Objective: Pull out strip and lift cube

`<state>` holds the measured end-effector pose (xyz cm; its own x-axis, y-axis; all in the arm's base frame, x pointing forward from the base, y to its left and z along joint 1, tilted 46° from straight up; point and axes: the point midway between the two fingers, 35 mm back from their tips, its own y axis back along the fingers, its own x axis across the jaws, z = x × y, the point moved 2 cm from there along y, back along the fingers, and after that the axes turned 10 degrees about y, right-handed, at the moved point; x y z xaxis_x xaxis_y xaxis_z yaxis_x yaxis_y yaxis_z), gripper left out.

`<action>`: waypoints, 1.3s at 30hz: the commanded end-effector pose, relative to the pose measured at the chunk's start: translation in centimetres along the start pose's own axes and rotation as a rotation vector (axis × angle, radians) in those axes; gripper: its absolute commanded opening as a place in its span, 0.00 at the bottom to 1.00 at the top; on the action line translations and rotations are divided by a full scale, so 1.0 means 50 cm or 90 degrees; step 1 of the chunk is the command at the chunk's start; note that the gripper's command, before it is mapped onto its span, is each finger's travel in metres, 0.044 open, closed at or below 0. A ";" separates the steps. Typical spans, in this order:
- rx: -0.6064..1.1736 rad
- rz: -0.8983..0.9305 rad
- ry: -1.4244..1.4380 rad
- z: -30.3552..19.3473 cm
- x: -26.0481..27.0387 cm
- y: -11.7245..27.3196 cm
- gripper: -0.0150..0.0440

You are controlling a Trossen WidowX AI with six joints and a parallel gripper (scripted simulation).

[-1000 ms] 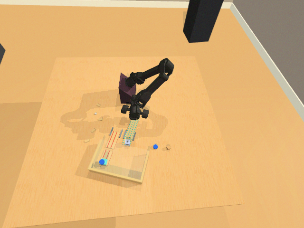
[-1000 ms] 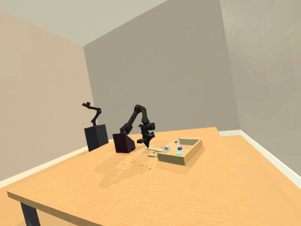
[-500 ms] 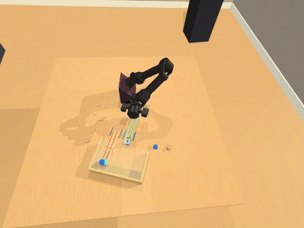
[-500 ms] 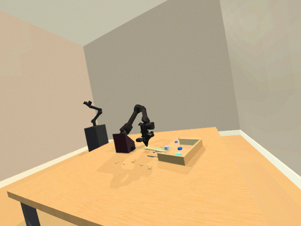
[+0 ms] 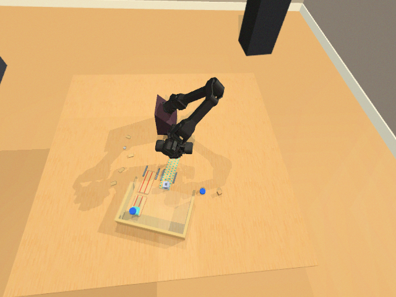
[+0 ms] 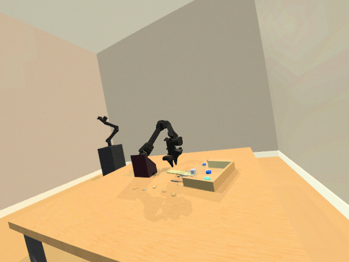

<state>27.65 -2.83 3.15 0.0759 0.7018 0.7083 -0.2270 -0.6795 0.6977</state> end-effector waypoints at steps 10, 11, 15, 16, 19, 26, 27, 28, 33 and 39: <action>0.002 -0.003 0.008 0.103 -0.029 0.013 1.00; 0.001 -0.003 0.008 0.111 -0.031 0.014 1.00; 0.001 -0.003 0.008 0.145 -0.040 0.019 1.00; 0.001 -0.003 0.008 0.154 -0.043 0.020 1.00; 0.001 -0.003 0.009 0.178 -0.050 0.023 1.00; 0.000 -0.004 0.010 0.236 -0.068 0.031 1.00; 0.000 -0.004 0.010 0.244 -0.071 0.032 1.00; 0.000 -0.004 0.010 0.253 -0.074 0.033 1.00; -0.001 -0.004 0.010 0.291 -0.090 0.037 1.00; -0.001 -0.004 0.011 0.312 -0.103 0.036 0.91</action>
<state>41.90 -10.80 2.78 0.0595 0.7082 0.7035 -0.2344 -0.6752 0.6994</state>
